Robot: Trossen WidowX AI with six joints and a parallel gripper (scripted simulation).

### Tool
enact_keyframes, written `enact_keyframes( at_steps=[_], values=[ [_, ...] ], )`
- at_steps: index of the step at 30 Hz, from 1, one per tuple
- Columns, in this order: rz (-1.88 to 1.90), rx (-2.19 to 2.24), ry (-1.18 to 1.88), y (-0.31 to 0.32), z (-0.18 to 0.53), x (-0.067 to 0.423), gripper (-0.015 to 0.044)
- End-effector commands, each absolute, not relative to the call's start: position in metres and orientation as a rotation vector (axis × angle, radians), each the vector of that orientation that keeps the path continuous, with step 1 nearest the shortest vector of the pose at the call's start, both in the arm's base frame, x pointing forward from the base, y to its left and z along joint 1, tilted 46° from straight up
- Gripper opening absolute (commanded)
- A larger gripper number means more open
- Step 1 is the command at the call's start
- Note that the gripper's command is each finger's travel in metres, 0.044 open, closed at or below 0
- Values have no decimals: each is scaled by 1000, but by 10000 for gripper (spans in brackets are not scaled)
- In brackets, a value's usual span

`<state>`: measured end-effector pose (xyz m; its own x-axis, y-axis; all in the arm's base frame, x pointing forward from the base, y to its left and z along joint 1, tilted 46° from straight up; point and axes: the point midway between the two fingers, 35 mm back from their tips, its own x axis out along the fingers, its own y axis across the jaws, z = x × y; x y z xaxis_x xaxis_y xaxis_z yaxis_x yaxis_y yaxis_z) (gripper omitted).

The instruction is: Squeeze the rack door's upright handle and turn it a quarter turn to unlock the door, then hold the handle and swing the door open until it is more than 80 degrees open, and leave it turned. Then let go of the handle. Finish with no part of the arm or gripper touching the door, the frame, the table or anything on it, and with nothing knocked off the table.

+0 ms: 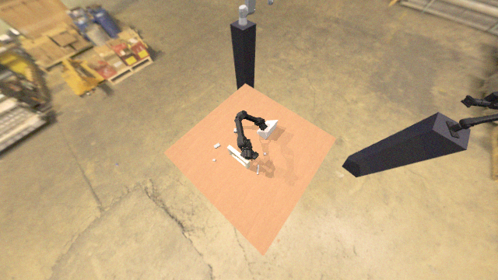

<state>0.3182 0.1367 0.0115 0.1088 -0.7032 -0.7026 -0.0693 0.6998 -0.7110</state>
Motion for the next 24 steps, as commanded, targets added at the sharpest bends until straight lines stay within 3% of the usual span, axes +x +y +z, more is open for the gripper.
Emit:
enact_keyframes(
  at_steps=[1,24],
  values=[
    [-502,-723,1420,136,11,318,8],
    [374,-1595,1652,136,11,318,8]
  ],
)
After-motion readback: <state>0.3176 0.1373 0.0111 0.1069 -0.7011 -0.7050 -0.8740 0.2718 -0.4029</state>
